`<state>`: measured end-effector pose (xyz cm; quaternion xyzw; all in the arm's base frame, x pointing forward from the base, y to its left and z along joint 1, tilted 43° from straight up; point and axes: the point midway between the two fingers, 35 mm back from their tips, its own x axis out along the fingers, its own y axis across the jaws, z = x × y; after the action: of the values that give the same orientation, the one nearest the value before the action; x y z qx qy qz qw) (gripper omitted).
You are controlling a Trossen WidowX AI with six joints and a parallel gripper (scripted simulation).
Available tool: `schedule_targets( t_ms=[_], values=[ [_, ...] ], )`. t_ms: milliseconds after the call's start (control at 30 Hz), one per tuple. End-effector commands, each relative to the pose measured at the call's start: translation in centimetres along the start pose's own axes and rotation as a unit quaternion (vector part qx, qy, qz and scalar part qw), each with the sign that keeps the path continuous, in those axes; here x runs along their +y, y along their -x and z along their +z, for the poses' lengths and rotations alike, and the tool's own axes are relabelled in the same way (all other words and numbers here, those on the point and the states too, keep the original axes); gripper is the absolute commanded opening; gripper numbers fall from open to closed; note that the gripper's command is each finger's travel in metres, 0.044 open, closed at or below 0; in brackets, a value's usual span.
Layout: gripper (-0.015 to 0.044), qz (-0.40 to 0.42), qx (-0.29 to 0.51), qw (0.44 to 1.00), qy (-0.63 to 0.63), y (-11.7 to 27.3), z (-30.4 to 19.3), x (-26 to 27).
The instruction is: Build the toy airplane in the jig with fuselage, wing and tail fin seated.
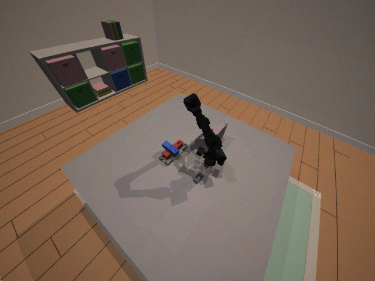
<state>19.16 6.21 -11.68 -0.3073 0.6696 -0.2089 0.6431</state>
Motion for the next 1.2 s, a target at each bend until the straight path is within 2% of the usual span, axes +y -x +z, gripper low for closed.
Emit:
schedule_targets(
  t_ms=[0,1167],
  values=[
    [0.0000,-0.001,-0.008,1.000,0.005,0.7,0.1,-0.1],
    [0.0000,0.014,0.025,0.999,-0.024,11.1,1.2,-0.3]
  ],
)
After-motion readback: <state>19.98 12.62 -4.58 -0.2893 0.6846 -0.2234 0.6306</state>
